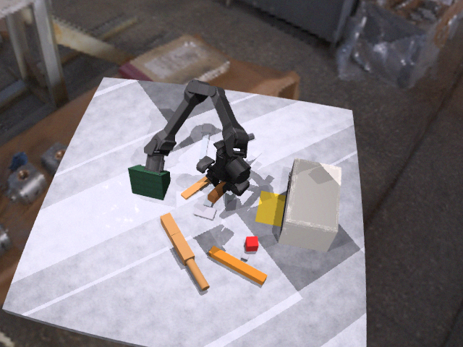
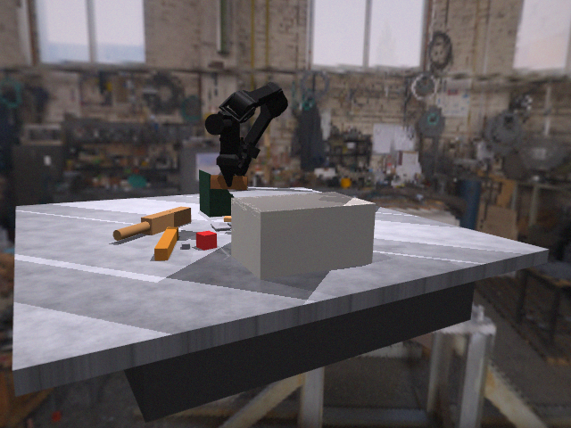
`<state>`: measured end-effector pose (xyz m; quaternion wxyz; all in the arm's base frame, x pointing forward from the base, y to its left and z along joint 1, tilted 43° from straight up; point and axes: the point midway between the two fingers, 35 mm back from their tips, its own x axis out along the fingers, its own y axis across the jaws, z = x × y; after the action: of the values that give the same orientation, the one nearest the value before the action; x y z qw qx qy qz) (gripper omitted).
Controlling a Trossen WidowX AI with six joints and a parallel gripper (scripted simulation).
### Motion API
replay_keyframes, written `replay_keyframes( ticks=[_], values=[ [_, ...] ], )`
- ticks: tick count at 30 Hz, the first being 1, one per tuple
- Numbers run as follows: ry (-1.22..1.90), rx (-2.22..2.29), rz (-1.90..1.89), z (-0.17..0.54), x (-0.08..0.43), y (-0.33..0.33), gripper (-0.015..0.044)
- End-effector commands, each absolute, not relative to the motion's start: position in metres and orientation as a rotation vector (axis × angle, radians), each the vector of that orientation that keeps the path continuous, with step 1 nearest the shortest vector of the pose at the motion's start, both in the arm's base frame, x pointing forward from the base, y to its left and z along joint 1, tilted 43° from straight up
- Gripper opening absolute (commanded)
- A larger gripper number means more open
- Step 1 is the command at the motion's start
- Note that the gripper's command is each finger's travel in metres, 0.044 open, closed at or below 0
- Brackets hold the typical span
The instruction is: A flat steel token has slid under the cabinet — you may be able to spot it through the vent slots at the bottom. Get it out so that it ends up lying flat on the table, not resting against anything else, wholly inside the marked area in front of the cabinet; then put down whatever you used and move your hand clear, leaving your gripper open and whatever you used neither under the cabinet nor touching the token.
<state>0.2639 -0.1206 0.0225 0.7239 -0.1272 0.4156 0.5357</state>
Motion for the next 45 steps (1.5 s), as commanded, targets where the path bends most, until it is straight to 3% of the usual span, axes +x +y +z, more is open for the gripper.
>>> replay_keyframes(
  ticks=[1,45],
  values=[
    [0.931,-0.245,1.152,0.0241,0.2638,-0.1225,0.0],
    [1.114,0.038,0.969,0.0244,0.2636,-0.1224,0.0]
  ],
)
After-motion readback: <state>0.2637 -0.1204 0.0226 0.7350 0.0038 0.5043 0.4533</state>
